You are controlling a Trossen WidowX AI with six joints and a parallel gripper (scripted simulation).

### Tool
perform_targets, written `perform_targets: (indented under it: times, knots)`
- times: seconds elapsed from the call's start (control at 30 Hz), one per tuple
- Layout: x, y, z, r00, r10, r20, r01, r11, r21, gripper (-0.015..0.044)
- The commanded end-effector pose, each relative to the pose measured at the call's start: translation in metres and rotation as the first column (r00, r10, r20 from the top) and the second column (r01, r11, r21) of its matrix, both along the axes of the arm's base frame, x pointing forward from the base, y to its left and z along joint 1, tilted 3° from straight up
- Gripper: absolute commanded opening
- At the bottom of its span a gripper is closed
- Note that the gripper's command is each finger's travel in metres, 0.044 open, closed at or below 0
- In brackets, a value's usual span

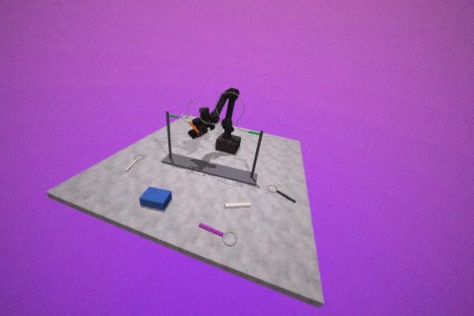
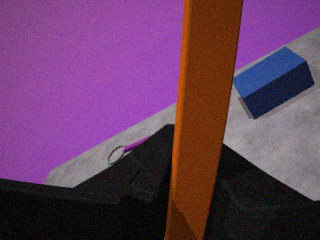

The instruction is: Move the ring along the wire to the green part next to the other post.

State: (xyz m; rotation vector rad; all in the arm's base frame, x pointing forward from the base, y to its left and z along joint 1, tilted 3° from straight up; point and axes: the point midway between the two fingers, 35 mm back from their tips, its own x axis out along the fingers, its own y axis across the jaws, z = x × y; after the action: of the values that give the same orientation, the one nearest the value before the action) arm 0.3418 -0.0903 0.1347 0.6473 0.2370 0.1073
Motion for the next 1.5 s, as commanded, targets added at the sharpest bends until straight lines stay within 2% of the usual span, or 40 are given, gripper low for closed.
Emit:
perform_targets:
  times: [0.0,0.77,1.47]
  knots:
    - [-0.007,0.01,0.013,0.998,0.037,-0.046,-0.032,0.995,0.09,-0.015]
    - [-0.04,0.036,0.07,0.944,0.275,-0.18,-0.165,0.87,0.465,-0.015]
    - [-0.041,0.048,0.12,0.939,0.324,-0.116,-0.144,0.674,0.724,-0.015]
